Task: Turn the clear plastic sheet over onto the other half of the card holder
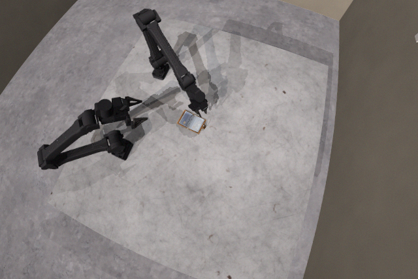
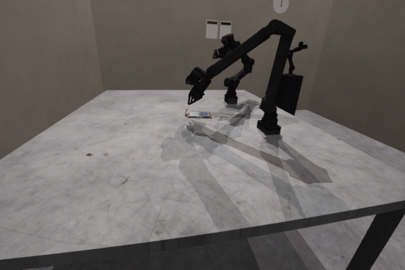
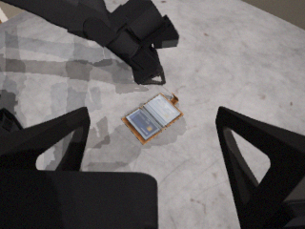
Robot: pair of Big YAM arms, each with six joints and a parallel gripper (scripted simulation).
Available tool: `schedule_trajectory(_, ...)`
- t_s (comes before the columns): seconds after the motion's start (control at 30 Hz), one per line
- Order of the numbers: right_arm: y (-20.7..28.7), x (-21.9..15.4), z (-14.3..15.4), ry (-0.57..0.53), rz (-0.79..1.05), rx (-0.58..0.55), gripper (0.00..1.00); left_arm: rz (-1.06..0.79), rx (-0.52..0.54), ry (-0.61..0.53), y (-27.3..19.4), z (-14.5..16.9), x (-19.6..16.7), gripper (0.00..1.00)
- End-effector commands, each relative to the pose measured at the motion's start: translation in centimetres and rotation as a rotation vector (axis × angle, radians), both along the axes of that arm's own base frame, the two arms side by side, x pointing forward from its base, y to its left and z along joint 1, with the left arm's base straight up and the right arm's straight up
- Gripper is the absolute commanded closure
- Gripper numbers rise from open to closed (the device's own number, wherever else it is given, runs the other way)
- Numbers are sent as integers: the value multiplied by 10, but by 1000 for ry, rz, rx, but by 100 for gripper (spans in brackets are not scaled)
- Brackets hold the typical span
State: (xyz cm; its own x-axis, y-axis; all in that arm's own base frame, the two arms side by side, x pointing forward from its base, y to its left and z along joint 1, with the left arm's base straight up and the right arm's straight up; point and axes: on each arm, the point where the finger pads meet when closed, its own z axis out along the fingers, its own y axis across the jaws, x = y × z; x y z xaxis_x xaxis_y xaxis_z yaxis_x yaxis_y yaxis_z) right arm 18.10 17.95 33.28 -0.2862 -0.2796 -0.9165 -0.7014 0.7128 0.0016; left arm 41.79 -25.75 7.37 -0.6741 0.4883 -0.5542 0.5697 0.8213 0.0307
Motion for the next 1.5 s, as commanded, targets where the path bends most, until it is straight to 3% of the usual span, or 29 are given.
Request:
schedule_trajectory(0.0, -1, -6, -5, 23, -22, 31, 0, -129, 99, 8, -5, 5, 26, 79)
schedule_trajectory(0.03, -2, -6, -5, 19, -33, 33, 0, -178, 137, 29, -5, 1, 28, 84)
schedule_trajectory(0.23, -8, -5, -6, -10, -90, 36, 0, -451, 299, 213, -1, -22, 42, 84)
schedule_trajectory(0.3, -8, -5, -6, -10, -90, 36, 0, -451, 299, 213, -1, -22, 42, 84)
schedule_trajectory(0.33, -8, -4, 8, -23, -92, 51, 0, -495, 320, 234, 0, -25, 43, 84)
schedule_trajectory(0.5, -10, -3, 9, -40, -99, 43, 0, -707, 370, 378, 5, -39, 47, 84)
schedule_trajectory(0.7, -10, -3, 9, -42, -100, 43, 0, -950, 365, 557, 14, -48, 51, 84)
schedule_trajectory(0.87, -10, -3, 9, -42, -100, 43, 0, -1021, 344, 613, 16, -49, 52, 84)
schedule_trajectory(1.07, -10, -3, 9, -42, -100, 43, 0, -1186, 340, 715, -16, -59, 24, 84)
schedule_trajectory(1.3, -11, -2, 7, -36, -103, 36, 0, -1174, 325, 780, -7, -70, 15, 84)
schedule_trajectory(1.47, -11, -2, 7, -36, -103, 36, 0, -1172, 327, 748, -9, -64, 17, 84)
